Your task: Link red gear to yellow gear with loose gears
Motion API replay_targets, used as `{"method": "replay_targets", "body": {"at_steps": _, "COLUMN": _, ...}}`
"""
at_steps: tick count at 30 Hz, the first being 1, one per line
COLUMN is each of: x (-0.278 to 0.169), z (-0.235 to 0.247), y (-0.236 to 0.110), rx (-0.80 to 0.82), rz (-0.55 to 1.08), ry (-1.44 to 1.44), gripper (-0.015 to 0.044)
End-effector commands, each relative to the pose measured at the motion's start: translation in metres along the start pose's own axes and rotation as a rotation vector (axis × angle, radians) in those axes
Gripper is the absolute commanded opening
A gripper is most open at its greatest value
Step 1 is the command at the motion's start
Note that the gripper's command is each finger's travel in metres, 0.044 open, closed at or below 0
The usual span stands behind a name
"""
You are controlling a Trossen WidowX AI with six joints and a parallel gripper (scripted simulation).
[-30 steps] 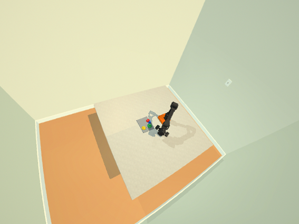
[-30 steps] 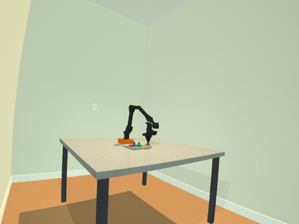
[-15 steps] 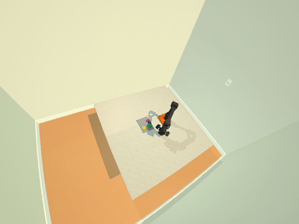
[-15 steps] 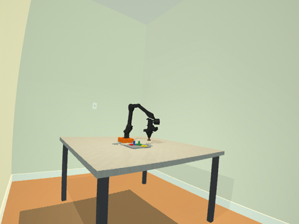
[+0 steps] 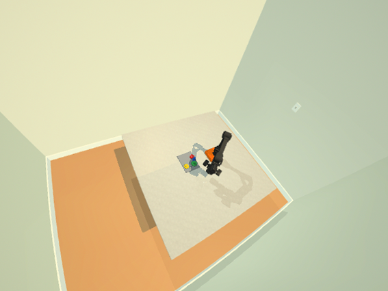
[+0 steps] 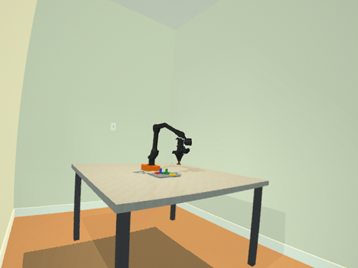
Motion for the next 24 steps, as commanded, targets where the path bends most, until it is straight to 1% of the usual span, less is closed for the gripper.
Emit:
{"method": "replay_targets", "body": {"at_steps": 1, "x": 0.001, "z": 0.000, "y": -0.011, "rx": -0.001, "rz": -0.015, "ry": 0.004, "gripper": 0.0000}}
{"method": "replay_targets", "body": {"at_steps": 24, "x": -0.007, "z": 0.001, "y": -0.065, "rx": 0.001, "rz": -0.013, "ry": 0.004, "gripper": 0.0000}}
Point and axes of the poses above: the point midway between the two fingers, 35 mm back from their tips, its own y axis out along the fingers, its own z axis across the jaws, x = y × z, the point moved 7 cm from there along -y, back along the fingers, and after that the axes turned 10 degrees about -y, right-handed, at the moved point
